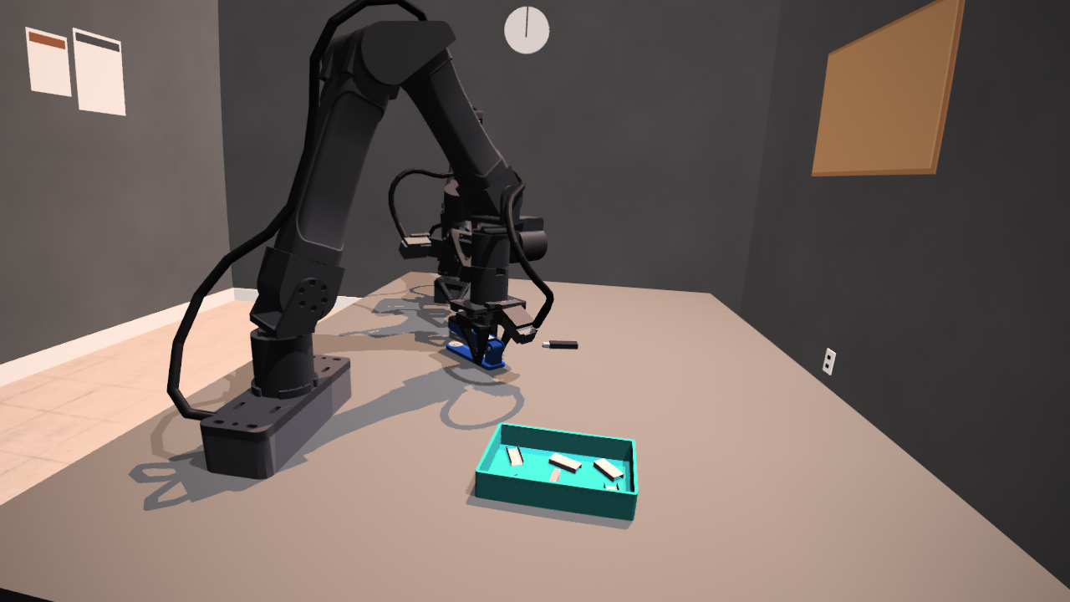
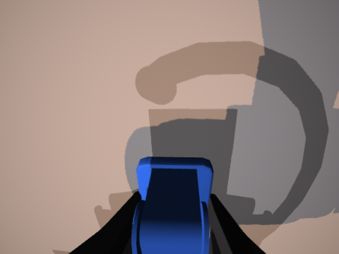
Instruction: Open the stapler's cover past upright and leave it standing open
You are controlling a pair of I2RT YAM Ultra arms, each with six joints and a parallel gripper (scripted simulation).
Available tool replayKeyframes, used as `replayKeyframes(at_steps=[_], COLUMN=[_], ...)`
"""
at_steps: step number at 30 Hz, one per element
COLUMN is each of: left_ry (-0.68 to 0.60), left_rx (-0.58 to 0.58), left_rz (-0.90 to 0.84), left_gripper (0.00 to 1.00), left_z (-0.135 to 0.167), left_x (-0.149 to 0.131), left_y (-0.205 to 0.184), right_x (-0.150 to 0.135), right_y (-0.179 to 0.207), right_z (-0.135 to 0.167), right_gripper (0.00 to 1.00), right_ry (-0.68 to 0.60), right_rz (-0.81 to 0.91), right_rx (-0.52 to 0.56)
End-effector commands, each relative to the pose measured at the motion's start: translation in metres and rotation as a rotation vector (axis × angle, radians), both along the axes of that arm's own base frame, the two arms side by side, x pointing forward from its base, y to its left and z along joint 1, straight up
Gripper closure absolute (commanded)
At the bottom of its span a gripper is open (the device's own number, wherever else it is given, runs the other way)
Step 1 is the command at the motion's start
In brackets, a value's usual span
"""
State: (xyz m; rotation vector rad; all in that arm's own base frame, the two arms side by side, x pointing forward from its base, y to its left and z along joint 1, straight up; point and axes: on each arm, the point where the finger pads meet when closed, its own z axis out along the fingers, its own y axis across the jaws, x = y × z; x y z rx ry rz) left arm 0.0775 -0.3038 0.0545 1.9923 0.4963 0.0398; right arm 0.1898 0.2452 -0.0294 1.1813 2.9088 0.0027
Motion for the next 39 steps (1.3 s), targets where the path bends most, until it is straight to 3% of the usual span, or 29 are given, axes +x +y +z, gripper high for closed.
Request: replayKeyframes(at_steps=[1,4,6,16,39], left_ry=[0.003,0.052,0.052,0.32,0.73], left_rx=[-0.066,-0.137,-0.137,-0.332,-0.558], left_rz=[0.019,0.09,0.09,0.341,0.778], left_gripper=[0.23,0.54,0.54,0.54,0.54], left_z=[0.016,0.024,0.024,0.017,-0.022], left_x=[0.002,0.007,0.007,0.002,-0.014], left_y=[-0.012,-0.013,-0.013,-0.018,-0.025], right_x=[0.002,0.002,0.002,0.002,0.002], right_y=[0.002,0.002,0.002,0.002,0.002], right_z=[0.002,0.002,0.002,0.002,0.002], right_gripper=[0.72,0.72,0.72,0.72,0.72], right_ry=[-0.006,-0.006,-0.006,-0.006,-0.006], right_rz=[-0.007,-0.007,-0.007,-0.007,-0.007], right_rx=[0.01,0.01,0.01,0.01,0.01])
